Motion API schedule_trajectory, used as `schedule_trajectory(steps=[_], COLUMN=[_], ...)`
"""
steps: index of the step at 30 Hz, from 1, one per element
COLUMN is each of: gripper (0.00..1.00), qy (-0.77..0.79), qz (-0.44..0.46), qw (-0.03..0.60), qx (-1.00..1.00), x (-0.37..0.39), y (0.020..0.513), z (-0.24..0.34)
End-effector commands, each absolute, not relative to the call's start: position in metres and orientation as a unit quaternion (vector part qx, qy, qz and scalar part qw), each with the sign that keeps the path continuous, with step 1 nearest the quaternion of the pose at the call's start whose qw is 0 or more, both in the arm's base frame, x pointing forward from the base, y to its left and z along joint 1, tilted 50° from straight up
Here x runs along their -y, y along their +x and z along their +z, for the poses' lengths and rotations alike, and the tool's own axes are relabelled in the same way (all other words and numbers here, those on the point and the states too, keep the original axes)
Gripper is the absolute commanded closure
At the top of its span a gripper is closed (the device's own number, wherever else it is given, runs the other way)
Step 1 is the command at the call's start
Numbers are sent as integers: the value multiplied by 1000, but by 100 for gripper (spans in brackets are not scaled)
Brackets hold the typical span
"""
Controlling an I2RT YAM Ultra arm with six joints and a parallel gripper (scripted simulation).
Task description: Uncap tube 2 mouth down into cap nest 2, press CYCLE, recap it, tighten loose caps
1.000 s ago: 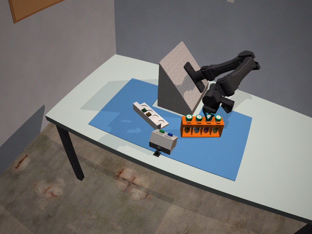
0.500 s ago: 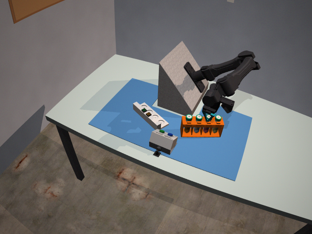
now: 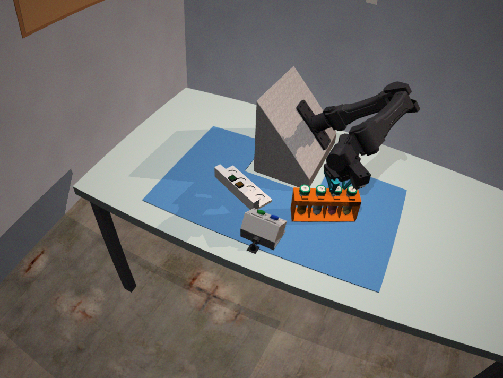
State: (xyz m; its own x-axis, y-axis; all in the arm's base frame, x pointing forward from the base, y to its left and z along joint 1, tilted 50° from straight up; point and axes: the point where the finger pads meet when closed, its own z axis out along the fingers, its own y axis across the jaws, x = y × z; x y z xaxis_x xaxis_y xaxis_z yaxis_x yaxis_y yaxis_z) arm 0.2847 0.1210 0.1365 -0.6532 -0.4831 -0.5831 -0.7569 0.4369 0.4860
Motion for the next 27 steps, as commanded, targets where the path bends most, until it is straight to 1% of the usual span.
schedule_trajectory(steps=[1,4,5,6,7,9,12,15,16,27], gripper=[51,51,51,51,51,51,51,51,51,51], qy=[-268,-195,-195,-158,-158,-92,-83,22,36,36], qz=[395,405,405,409,409,415,415,419,419,419], qw=[140,107,107,90,90,59,55,7,0,0], qx=[-867,-887,-887,-894,-894,-903,-904,-908,-907,-907], x=[-116,-115,-115,-115,-115,-115,-114,-114,-114,-113], y=[286,286,286,286,286,286,286,286,286,286], z=[139,140,140,140,140,140,140,140,140,140])
